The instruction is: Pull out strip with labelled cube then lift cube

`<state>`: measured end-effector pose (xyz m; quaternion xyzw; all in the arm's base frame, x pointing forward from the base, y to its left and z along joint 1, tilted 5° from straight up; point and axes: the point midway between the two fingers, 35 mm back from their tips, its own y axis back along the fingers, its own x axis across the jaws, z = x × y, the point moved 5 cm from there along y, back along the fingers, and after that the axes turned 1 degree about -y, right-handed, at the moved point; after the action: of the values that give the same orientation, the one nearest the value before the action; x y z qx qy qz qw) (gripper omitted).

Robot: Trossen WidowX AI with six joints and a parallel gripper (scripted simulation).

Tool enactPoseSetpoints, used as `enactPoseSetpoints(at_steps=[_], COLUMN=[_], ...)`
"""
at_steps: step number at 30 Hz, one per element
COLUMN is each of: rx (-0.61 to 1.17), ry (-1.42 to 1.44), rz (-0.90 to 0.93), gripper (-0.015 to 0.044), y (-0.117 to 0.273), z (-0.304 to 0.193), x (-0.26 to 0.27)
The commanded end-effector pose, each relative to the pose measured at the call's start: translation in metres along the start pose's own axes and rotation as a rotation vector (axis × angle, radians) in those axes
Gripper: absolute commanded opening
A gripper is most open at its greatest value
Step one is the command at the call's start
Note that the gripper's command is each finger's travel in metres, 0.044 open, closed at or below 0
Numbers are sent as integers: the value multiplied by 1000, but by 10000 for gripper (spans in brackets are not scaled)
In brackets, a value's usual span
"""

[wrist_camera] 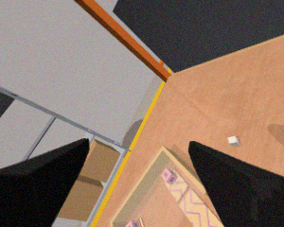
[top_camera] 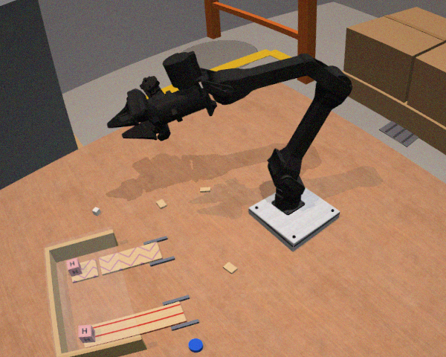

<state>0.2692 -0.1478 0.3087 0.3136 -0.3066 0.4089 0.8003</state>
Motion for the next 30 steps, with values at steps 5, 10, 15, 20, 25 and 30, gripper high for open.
enactPoseSetpoints(at_steps=[5, 10, 15, 20, 25, 30], rx=[346, 496, 509, 509, 509, 509], ry=[696, 1057, 1092, 1092, 1092, 1092], rz=[67, 173, 186, 186, 186, 186], gripper=[400, 400, 400, 400, 400, 400], y=[14, 34, 36, 36, 36, 36], z=[-109, -157, -162, -162, -162, -162], x=[7, 5, 5, 5, 5, 5])
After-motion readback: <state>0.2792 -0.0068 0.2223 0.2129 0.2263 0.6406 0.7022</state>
